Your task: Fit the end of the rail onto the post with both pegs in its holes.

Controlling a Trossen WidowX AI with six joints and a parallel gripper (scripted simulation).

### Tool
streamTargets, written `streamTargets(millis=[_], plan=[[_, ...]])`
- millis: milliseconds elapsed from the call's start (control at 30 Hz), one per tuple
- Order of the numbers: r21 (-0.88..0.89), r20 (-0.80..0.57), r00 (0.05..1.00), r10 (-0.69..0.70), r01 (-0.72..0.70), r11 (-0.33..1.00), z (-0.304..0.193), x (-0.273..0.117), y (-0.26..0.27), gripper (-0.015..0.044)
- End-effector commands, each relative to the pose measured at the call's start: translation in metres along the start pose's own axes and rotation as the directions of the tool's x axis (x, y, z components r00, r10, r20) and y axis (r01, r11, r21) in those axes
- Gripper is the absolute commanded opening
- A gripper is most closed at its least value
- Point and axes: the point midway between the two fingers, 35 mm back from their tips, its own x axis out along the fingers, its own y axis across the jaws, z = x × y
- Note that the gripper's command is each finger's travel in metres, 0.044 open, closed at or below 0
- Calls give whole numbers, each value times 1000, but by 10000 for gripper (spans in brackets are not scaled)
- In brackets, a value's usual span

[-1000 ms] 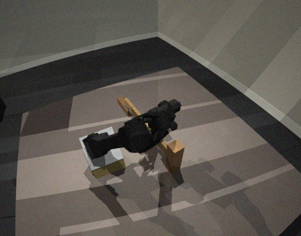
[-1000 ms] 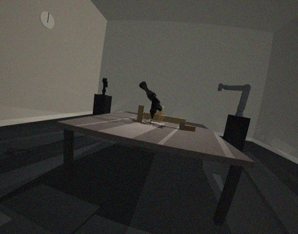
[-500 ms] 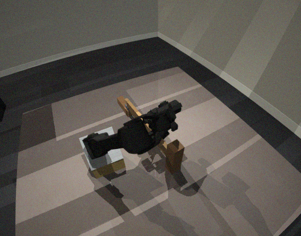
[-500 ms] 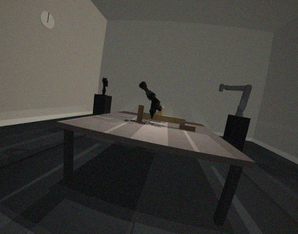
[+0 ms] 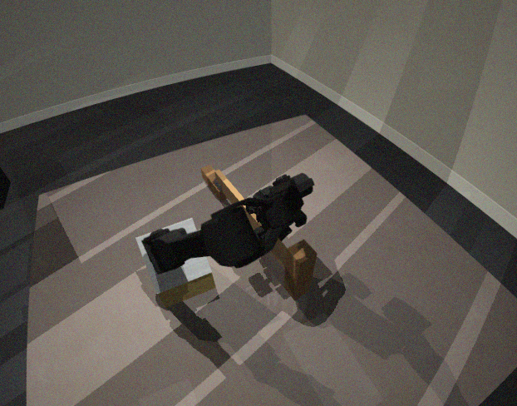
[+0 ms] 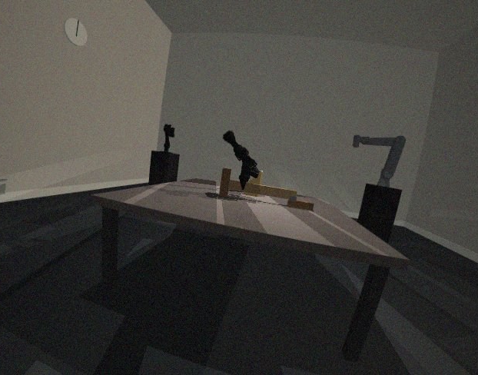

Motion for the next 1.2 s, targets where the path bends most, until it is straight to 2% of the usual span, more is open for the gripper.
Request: streamTargets(millis=[0,67,633,833,967,1167], plan=[[-2,-2,1000,-5,5,1000,-2,-2,-1,0],[-2,-2,1000,-5,5,1000,-3,-2,-1,0],[0,0,1000,0,0,1000,-1,0,0,440],[0,1,1000,-1,1,1000,1,-2,0,440],[-2,2,1000,-5,5,1000,28,-29,0,440],[-2,1,1000,-5,5,1000,30,-30,0,440]])
